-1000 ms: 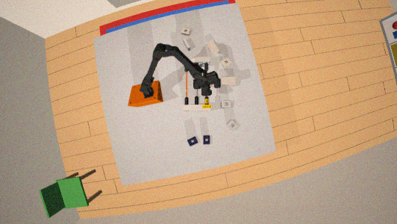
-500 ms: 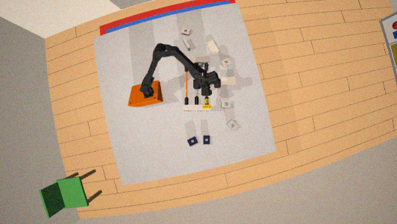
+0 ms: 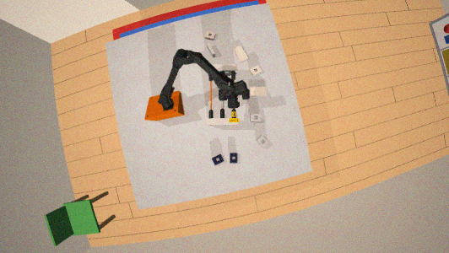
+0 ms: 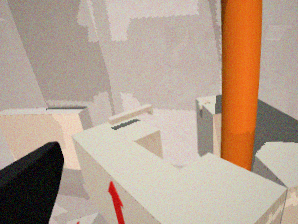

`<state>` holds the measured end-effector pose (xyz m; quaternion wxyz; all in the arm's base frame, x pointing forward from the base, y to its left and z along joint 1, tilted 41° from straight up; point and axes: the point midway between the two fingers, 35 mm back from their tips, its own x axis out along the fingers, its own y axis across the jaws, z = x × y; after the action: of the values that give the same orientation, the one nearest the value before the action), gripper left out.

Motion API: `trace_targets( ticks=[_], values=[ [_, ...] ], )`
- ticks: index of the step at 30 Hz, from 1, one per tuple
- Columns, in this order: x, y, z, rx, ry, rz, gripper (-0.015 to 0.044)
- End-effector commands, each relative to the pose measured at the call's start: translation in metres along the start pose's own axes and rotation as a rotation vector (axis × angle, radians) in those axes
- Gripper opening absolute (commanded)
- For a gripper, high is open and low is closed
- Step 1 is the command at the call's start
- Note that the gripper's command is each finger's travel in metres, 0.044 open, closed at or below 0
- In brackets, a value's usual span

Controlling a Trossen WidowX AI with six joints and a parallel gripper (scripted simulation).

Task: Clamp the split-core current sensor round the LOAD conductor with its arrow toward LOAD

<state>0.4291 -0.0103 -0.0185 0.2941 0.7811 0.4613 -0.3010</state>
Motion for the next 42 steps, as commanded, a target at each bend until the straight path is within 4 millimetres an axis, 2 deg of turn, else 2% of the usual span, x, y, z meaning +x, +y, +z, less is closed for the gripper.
trace_targets(
  ticks=[1,32,33,42],
  values=[
    [-0.0031,0.0067,-0.0013,-0.003,0.001,0.019,0.0440],
    [-0.0032,0.0067,-0.0014,-0.003,0.001,0.019,0.0440],
    [0.0000,0.0000,0.0000,0.000,0.000,0.000,0.0433],
    [0.0000,0.0000,0.0000,0.000,0.000,0.000,0.0373]
  ],
)
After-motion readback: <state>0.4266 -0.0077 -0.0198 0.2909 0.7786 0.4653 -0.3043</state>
